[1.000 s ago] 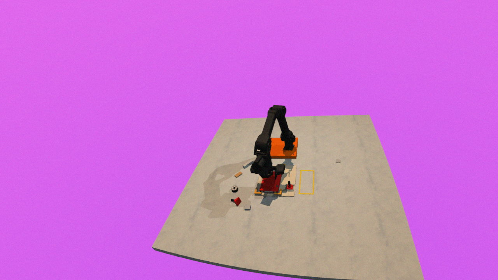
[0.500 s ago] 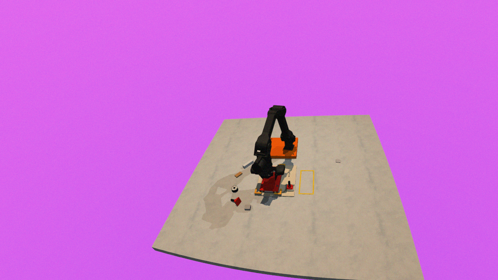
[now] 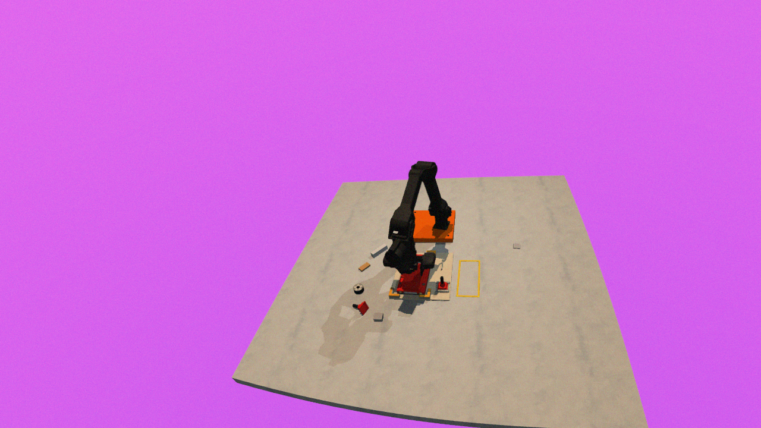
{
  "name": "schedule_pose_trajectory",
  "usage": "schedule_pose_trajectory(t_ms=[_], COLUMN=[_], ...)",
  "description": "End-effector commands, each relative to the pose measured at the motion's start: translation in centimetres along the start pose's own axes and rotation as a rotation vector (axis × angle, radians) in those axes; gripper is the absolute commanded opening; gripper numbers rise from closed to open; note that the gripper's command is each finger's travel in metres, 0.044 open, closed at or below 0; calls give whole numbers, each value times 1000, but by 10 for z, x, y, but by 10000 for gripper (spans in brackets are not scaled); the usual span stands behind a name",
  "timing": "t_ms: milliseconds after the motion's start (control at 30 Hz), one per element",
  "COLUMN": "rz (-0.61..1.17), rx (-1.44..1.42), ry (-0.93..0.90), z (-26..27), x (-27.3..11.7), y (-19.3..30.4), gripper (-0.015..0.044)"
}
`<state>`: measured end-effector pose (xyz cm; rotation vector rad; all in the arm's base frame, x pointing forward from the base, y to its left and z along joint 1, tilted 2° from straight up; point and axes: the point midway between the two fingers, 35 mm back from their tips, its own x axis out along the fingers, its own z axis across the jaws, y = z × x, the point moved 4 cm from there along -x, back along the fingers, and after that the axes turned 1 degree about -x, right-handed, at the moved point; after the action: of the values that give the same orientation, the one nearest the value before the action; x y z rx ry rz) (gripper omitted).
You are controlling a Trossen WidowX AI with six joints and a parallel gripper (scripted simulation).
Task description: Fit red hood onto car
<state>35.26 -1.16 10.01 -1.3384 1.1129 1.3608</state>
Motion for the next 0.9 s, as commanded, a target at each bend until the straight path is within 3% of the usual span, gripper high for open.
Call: schedule_pose_trajectory(t_ms=[0,867], rz=[-2,-1], rx=[3,1], ry=[-4,-1], z=[0,0], x=[2,9], y=[0,0], gripper=[0,0])
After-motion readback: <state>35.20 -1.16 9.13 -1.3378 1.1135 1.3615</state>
